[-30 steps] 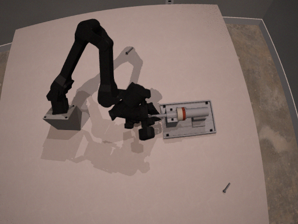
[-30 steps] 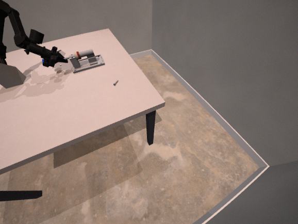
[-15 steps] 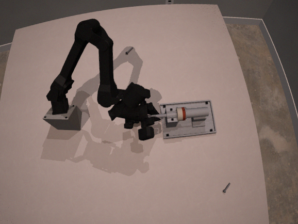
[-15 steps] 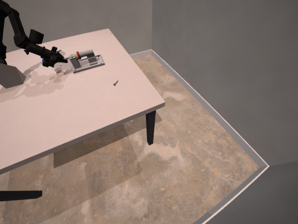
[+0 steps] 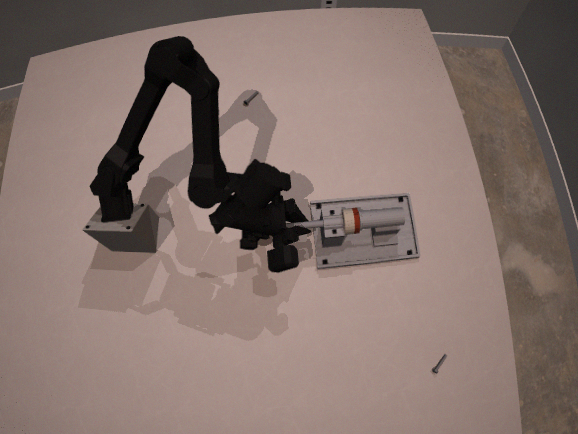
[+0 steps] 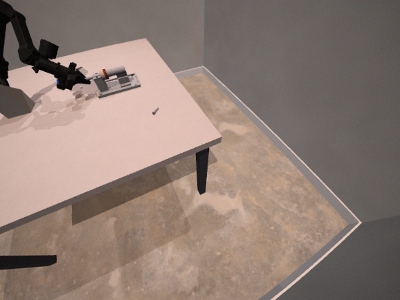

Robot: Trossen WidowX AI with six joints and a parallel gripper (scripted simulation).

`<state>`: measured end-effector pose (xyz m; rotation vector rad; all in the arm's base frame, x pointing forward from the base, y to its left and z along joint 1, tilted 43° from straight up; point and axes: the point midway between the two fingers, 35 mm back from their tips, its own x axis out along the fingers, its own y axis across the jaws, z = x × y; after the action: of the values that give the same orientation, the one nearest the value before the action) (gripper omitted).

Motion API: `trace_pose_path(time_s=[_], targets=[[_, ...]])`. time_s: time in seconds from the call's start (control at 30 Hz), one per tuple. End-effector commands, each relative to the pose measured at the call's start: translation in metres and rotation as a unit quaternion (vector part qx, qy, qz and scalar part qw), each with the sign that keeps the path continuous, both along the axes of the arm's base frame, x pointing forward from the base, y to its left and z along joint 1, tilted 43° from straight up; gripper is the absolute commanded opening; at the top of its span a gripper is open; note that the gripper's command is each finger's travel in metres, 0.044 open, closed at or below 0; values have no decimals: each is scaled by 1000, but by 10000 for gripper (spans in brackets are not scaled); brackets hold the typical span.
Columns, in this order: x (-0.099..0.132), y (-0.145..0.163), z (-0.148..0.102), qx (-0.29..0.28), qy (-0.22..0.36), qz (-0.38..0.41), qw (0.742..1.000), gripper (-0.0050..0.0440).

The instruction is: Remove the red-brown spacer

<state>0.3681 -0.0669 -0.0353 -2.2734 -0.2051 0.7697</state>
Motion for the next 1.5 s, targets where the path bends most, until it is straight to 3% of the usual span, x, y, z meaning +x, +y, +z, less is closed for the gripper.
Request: trace_pose_path(time_s=[0.0, 1.47], targets=[[-1, 0, 0, 0, 0, 1, 1000, 0], [-5, 1, 0, 0, 0, 1, 1000, 0]])
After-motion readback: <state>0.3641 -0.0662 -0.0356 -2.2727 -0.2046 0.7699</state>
